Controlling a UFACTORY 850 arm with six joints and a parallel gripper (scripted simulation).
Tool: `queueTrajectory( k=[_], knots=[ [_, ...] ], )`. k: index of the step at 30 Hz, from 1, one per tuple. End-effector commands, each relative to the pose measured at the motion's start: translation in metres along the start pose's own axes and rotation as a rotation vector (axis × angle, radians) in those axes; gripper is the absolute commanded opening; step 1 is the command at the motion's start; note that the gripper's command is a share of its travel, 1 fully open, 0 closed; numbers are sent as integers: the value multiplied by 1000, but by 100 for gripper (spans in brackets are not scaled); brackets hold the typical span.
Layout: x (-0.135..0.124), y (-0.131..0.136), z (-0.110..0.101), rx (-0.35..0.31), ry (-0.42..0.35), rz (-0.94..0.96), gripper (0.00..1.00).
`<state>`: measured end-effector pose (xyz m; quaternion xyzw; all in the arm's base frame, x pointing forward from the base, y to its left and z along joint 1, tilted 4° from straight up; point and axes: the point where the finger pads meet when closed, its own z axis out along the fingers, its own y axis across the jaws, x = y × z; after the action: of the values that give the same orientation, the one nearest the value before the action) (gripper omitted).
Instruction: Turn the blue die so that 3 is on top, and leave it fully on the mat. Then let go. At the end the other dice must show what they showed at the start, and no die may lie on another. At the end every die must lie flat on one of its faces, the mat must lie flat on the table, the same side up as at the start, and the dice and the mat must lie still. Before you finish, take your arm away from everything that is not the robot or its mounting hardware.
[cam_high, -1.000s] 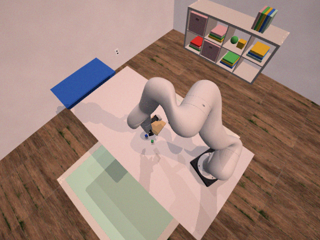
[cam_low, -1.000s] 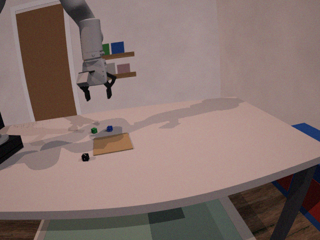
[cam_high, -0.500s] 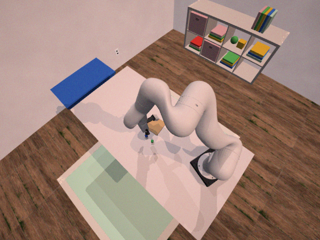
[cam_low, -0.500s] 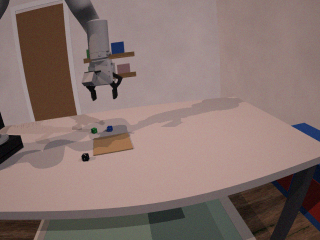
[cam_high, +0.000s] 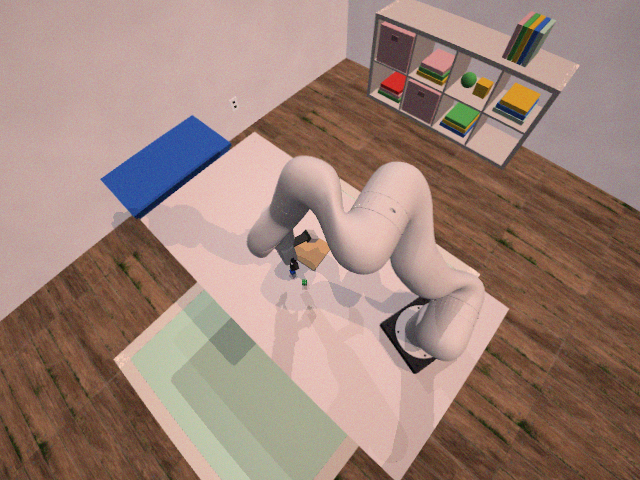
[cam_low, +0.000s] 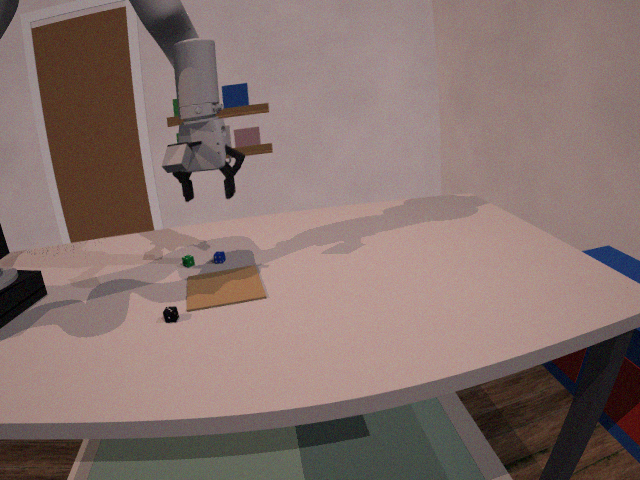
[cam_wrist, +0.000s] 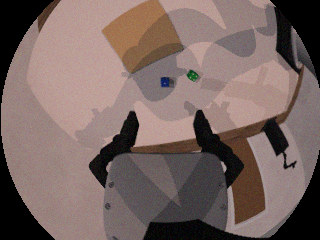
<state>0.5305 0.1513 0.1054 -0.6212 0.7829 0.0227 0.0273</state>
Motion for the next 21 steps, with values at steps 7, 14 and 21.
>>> queueTrajectory(
  k=[7, 14, 21],
  knots=[
    [-1, -1, 2, 2, 0, 187, 100],
    [-2, -1, 6, 2, -1, 424, 100],
    [-2, -1, 10, 2, -1, 671, 100]
  ],
)
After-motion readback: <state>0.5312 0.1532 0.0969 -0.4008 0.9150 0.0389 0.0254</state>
